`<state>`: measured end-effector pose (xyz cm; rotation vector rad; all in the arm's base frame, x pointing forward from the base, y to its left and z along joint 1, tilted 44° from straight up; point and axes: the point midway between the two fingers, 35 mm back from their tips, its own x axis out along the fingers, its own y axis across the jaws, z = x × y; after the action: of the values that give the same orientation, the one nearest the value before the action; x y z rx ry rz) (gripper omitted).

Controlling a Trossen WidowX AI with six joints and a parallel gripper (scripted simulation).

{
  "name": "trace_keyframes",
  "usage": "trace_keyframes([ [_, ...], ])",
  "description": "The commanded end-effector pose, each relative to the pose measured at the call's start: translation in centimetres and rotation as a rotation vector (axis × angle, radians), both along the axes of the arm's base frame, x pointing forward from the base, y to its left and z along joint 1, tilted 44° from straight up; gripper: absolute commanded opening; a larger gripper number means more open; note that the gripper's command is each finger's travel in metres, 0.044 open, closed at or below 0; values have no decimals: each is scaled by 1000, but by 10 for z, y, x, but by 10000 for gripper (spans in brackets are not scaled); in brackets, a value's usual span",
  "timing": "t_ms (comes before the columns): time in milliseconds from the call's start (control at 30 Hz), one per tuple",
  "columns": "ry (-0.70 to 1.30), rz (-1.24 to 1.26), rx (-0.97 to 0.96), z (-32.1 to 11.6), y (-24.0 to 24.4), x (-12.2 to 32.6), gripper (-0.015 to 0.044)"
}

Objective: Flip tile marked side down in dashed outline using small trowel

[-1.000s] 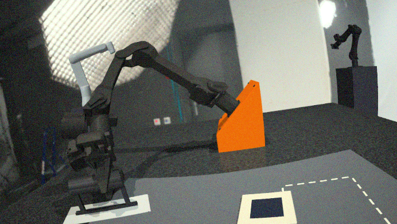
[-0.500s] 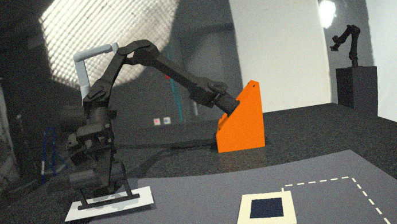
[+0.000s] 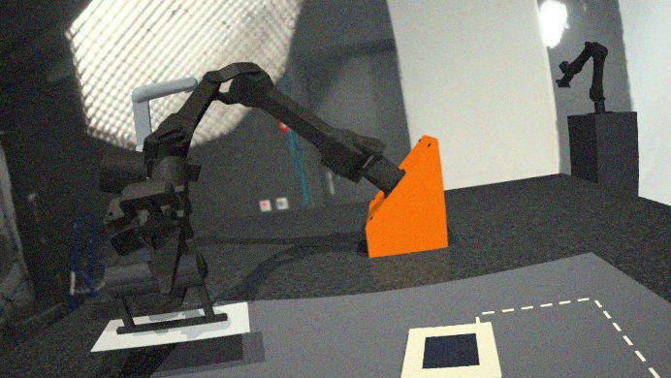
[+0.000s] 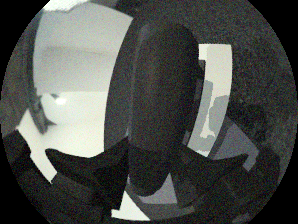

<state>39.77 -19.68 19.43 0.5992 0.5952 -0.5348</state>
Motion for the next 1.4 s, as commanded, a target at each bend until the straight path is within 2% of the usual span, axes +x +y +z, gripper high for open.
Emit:
trace_keyframes([
  [0,-13,-19,-11,-16,11,10,0],
  [667,-155,-179,-75,-80,61,28,0],
  [1367,-381,-343,-70,-121,118,-4,0],
])
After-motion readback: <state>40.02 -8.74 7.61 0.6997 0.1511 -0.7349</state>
